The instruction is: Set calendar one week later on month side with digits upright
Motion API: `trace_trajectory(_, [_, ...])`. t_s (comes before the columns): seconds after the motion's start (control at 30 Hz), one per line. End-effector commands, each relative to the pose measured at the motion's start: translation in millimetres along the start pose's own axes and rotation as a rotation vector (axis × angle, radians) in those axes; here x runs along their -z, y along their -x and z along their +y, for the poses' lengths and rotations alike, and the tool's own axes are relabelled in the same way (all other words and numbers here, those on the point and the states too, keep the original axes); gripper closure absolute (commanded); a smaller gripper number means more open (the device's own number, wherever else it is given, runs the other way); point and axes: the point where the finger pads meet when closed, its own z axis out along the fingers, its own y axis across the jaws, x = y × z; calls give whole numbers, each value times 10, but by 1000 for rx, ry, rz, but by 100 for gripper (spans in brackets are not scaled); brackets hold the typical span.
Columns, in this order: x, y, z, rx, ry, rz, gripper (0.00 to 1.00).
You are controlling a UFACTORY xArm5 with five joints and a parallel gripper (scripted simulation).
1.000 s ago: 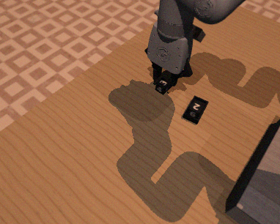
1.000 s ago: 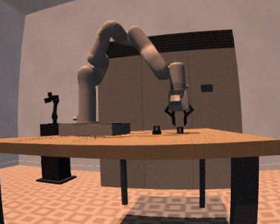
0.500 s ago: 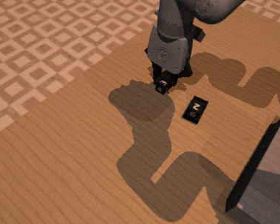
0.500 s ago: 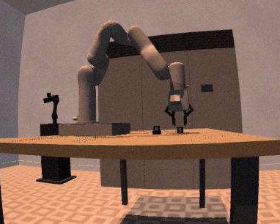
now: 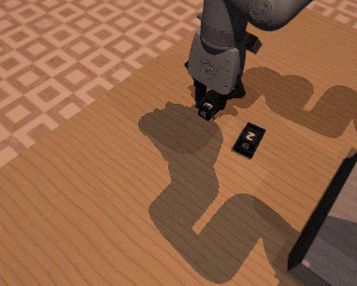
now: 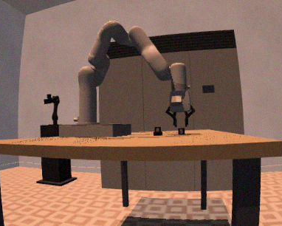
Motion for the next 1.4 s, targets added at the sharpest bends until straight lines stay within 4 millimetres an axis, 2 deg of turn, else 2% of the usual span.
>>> trace_trajectory(0.0, [14, 0, -14, 0, -4, 0, 53])
trace_trajectory(0.63, [-2, 0, -14, 0, -4, 0, 53])
trace_trajectory(1.37, [-244, -4, -14, 0, -4, 0, 53])
